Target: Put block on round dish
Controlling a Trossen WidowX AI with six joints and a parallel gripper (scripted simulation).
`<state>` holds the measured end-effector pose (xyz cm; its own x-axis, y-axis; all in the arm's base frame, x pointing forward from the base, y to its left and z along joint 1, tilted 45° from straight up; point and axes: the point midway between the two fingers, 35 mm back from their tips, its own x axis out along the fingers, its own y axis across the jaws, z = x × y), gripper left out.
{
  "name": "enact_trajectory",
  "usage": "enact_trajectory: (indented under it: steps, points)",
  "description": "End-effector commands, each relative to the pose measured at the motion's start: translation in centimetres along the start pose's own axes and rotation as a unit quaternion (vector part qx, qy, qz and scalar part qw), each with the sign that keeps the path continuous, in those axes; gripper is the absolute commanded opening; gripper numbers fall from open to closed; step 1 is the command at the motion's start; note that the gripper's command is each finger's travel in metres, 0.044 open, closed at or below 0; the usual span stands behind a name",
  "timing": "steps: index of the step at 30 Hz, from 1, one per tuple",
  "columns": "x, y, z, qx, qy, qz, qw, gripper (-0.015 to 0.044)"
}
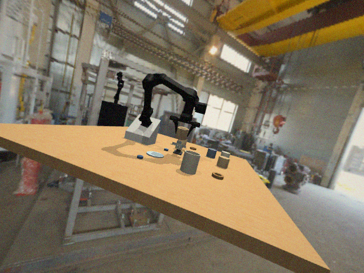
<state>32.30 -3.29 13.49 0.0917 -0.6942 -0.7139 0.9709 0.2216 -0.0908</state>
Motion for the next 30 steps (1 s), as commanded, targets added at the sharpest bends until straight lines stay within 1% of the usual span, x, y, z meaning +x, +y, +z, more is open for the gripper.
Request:
enact_trajectory:
  steps: [1,22,23,30]
  points:
    - [-0.8,0.1,0.1,0.004,-0.001,0.004,1.0,0.0]
    - [-3.4,-0.4,0.2,0.004,-0.004,0.003,1.0,0.0]
    - [-2.8,-0.5,0.1,0.0,-0.004,-0.001,1.0,0.0]
    - [-2.8,-0.5,0.1,0.0,-0.004,-0.001,1.0,0.0]
